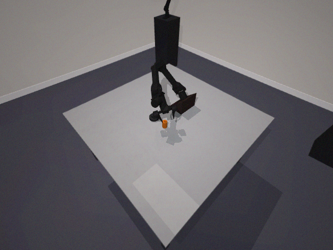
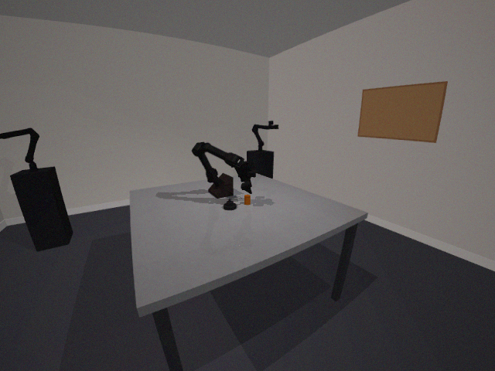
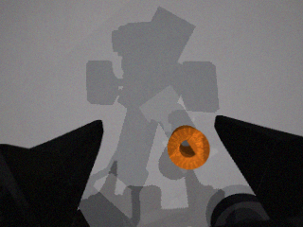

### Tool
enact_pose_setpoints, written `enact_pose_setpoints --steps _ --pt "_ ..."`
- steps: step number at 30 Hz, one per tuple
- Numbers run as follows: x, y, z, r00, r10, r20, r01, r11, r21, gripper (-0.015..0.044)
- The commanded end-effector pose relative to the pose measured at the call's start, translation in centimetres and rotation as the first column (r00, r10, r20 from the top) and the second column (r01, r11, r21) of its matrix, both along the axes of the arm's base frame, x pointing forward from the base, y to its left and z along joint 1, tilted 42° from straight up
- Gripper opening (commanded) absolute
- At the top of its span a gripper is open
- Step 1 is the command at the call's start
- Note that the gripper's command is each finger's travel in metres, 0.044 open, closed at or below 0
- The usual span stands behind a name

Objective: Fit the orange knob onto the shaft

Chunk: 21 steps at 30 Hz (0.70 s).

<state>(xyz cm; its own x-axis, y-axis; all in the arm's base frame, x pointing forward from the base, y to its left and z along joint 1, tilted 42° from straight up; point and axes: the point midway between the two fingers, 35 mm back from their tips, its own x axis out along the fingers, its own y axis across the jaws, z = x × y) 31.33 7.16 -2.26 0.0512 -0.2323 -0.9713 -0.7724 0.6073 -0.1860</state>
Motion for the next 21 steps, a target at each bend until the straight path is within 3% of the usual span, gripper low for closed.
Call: enact_pose_setpoints --steps 1,17,19,21 --pt "0.48 1.09 3.62 0.995 -0.023 -0.094 -0.02 0.903 -0.43 0.044" --pt "0.61 1.12 4.07 0.995 -0.018 -0.099 -0.03 0.886 -0.463 0.044" --pt "0.63 1.12 4.06 0.996 -0.069 -0.055 0.035 0.884 -0.465 0.044" --pt "0.66 1.11 4.03 0.976 -0.205 0.065 0.212 0.864 -0.456 0.044"
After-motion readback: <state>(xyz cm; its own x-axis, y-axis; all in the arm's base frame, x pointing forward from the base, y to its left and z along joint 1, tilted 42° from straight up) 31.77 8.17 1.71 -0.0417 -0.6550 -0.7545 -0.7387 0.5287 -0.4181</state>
